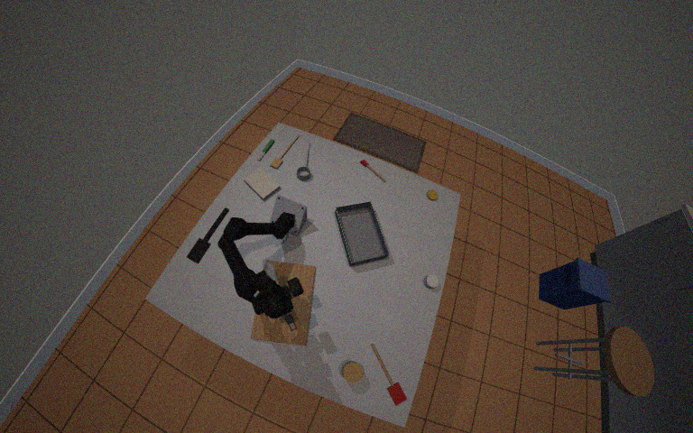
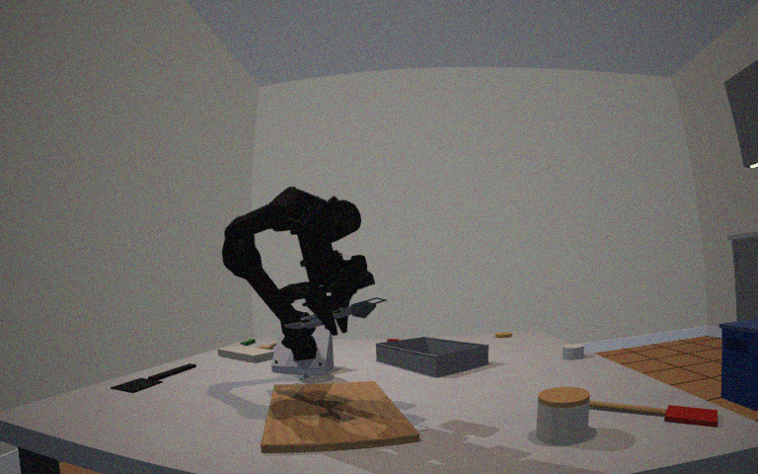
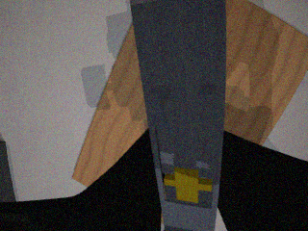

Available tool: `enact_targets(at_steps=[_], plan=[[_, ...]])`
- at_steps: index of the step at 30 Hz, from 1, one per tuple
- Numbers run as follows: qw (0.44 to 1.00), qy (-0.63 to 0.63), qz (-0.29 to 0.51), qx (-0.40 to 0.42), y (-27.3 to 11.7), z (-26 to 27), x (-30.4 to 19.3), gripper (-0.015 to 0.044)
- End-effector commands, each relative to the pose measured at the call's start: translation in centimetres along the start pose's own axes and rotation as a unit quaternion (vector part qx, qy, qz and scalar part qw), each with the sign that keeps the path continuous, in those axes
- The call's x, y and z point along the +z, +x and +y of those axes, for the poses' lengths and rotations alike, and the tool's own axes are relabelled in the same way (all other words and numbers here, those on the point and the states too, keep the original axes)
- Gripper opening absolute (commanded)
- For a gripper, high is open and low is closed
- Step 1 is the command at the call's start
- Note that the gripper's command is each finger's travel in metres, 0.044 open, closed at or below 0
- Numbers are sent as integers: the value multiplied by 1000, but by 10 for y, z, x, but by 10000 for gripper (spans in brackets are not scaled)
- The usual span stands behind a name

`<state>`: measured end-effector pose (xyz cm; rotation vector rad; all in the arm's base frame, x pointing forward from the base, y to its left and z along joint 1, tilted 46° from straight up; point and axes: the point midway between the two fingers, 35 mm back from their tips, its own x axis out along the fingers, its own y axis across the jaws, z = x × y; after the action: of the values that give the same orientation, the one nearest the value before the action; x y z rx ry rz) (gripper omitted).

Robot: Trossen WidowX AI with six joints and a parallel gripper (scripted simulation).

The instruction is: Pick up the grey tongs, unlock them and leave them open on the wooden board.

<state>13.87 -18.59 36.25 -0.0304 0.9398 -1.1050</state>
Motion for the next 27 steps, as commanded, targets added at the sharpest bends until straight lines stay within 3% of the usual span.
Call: enact_targets(at_steps=[1,6,27], plan=[[1000,9,27,-8,-1,-5,-1,-150],[998,15,62,-16,0,-8,-3,-150],[997,17,68,-24,15,-7,-3,-150]])
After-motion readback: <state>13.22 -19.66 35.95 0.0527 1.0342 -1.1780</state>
